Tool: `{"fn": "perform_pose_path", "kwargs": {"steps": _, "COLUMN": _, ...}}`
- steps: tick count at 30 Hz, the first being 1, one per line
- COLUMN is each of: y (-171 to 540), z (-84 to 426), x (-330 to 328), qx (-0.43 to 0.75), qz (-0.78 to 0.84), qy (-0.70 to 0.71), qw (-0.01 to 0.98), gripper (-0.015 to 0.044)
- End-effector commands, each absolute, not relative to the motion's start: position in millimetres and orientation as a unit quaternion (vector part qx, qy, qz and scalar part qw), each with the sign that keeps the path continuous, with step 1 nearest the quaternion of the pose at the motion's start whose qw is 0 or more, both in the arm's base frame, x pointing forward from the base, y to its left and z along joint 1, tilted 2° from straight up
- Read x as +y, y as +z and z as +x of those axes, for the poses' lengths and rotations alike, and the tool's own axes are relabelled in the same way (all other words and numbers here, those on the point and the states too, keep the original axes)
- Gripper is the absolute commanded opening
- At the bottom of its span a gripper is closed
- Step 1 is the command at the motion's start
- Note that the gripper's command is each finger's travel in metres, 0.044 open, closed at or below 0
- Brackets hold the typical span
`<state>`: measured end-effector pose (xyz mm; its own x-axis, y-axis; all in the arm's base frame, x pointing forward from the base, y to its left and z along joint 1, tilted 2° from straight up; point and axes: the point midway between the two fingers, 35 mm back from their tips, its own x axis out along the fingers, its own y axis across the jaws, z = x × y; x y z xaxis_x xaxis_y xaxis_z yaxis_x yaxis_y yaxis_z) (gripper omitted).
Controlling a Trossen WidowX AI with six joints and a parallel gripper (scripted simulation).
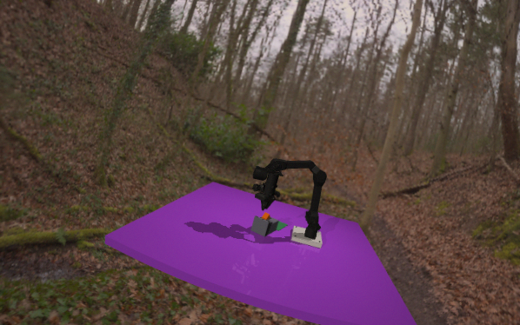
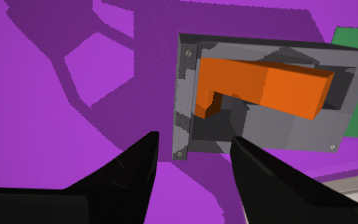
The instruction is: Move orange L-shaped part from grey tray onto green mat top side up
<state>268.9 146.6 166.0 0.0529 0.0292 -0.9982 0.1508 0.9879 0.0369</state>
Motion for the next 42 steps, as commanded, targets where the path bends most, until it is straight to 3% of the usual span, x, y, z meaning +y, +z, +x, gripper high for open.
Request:
{"fn": "perform_pose_path", "kwargs": {"steps": 1, "y": 165.6, "z": 268.9, "x": 146.6, "qx": 0.687, "qz": 0.065, "qy": -0.042, "qw": 0.722, "gripper": 0.0180}}
{"fn": "perform_pose_path", "kwargs": {"steps": 22, "y": 165.6, "z": 268.9, "x": 146.6, "qx": 0.687, "qz": 0.065, "qy": -0.042, "qw": 0.722, "gripper": 0.0180}}
{"fn": "perform_pose_path", "kwargs": {"steps": 24, "y": 165.6, "z": 269.1, "x": 144.6, "qx": 0.688, "qz": 0.051, "qy": -0.028, "qw": 0.724, "gripper": 0.0233}}
{"fn": "perform_pose_path", "kwargs": {"steps": 26, "y": 165.8, "z": 269.7, "x": 140.0, "qx": 0.688, "qz": 0.018, "qy": 0.002, "qw": 0.725, "gripper": 0.0280}}
{"fn": "perform_pose_path", "kwargs": {"steps": 33, "y": 166.5, "z": 271.4, "x": 112.0, "qx": 0.661, "qz": -0.183, "qy": 0.192, "qw": 0.702, "gripper": 0.0280}}
{"fn": "perform_pose_path", "kwargs": {"steps": 42, "y": 166.8, "z": 269.4, "x": 75.2, "qx": 0.554, "qz": -0.415, "qy": 0.407, "qw": 0.596, "gripper": 0.0280}}
